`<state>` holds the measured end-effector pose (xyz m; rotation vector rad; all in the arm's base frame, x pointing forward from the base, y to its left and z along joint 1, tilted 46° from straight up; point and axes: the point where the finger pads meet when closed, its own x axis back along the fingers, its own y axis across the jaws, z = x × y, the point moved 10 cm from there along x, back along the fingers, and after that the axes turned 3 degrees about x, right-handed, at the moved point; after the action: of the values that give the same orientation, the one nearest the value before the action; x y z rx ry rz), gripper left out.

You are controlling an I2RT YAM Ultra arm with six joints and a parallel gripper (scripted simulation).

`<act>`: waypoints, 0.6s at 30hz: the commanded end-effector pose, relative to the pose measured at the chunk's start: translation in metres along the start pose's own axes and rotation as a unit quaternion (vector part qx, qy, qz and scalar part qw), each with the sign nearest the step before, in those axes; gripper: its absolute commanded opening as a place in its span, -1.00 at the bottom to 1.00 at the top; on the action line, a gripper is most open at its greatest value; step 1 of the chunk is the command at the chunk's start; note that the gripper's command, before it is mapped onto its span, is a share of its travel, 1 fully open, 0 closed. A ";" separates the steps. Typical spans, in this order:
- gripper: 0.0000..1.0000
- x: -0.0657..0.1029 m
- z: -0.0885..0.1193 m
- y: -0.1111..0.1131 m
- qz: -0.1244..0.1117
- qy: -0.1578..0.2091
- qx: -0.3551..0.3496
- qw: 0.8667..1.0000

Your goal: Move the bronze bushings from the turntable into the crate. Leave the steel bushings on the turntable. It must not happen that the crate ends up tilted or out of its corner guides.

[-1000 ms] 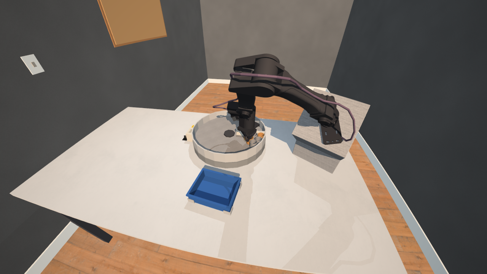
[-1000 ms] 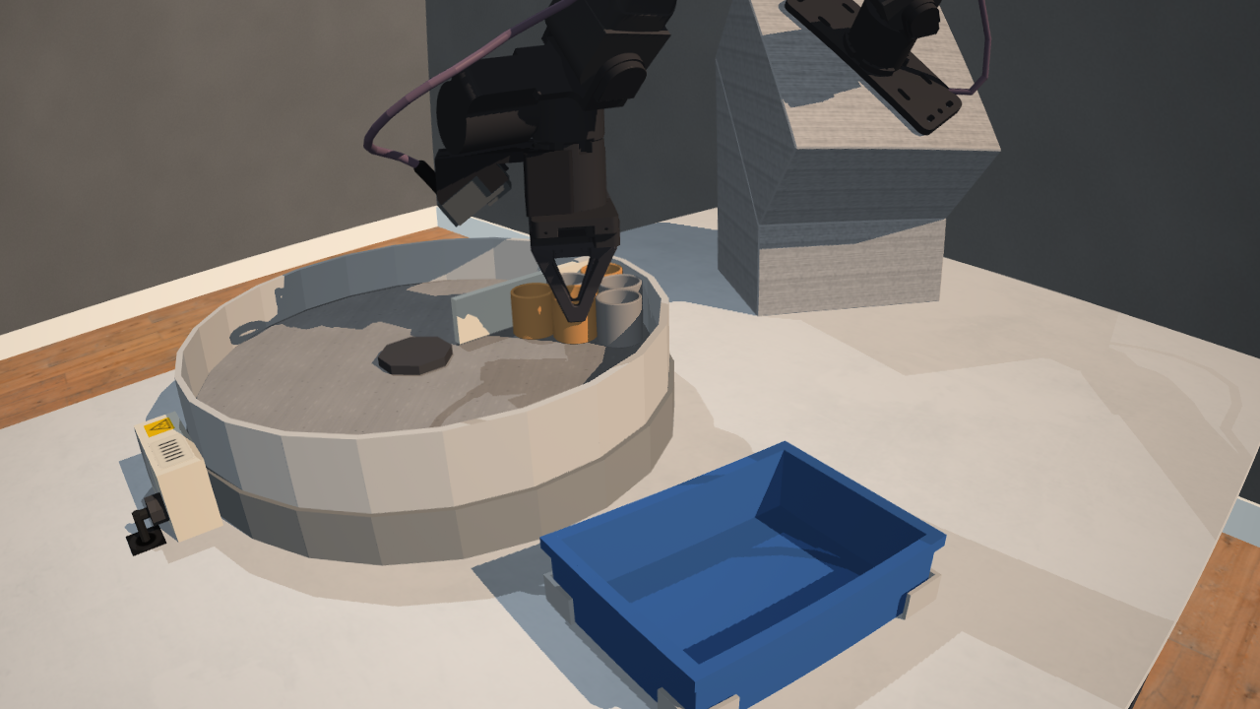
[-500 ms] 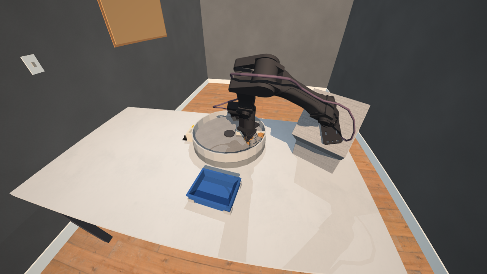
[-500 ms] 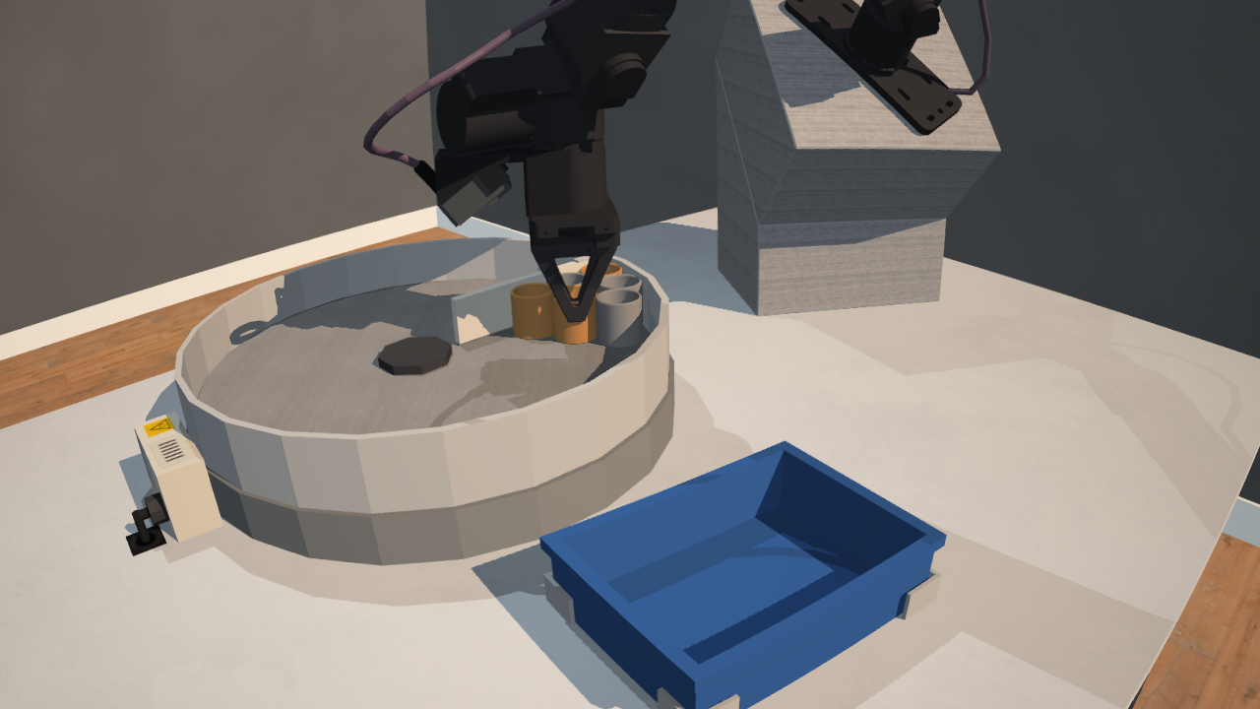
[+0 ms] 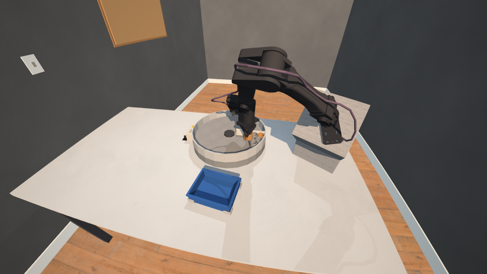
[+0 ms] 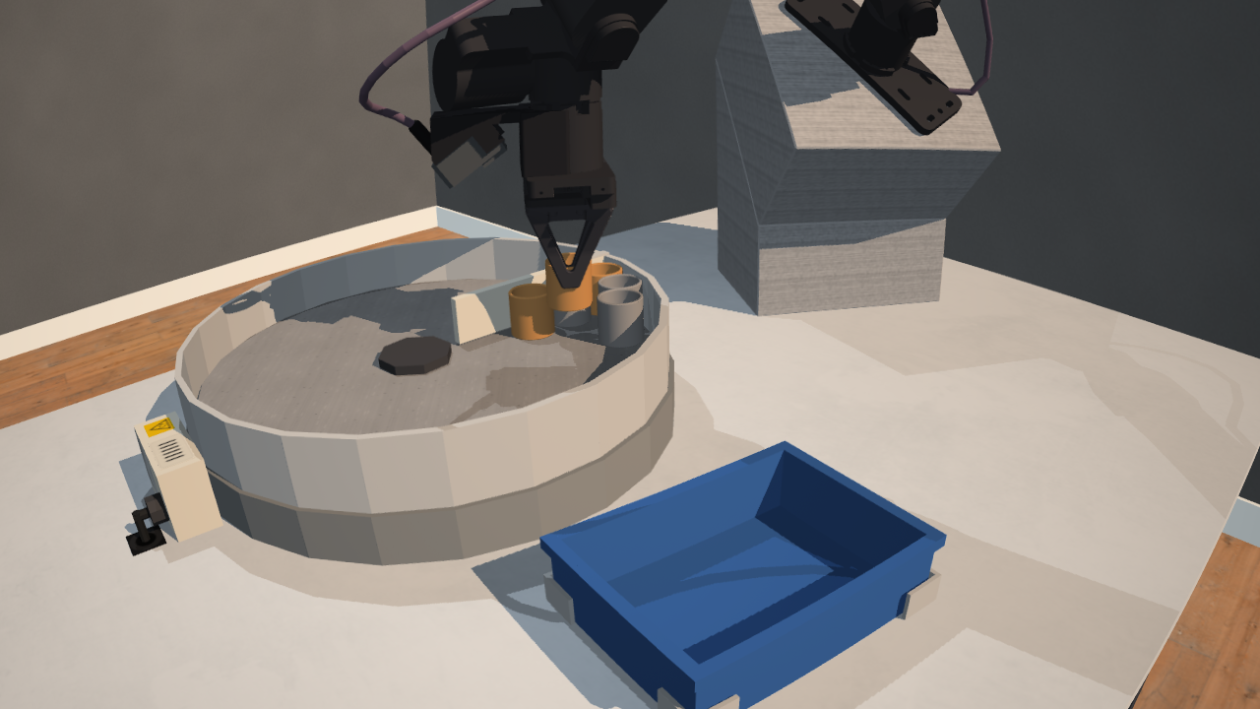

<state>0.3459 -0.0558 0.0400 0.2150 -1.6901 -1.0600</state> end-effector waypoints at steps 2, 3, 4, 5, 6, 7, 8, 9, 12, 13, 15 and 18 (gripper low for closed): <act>-1.00 0.036 -0.006 0.002 -0.001 -0.008 0.004 1.000; -1.00 0.040 -0.006 0.002 -0.001 -0.008 0.004 1.000; -1.00 0.043 -0.006 0.002 -0.001 -0.008 0.004 1.000; -1.00 0.046 -0.006 0.002 -0.001 -0.008 0.004 1.000; -1.00 0.049 -0.006 0.002 0.000 -0.008 0.004 1.000; -1.00 0.050 -0.006 0.002 0.000 -0.008 0.004 1.000; -1.00 0.050 -0.006 0.002 0.000 -0.008 0.004 1.000; -1.00 0.050 -0.006 0.002 0.000 -0.008 0.004 1.000; -1.00 0.053 -0.006 0.002 0.001 -0.009 0.004 1.000; -1.00 0.053 -0.006 0.002 0.001 -0.009 0.004 1.000; -1.00 0.053 -0.006 0.002 0.002 -0.009 0.004 1.000; -1.00 0.053 -0.006 0.002 0.002 -0.009 0.004 1.000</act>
<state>0.3265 -0.0776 0.0627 0.2110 -1.6667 -1.0501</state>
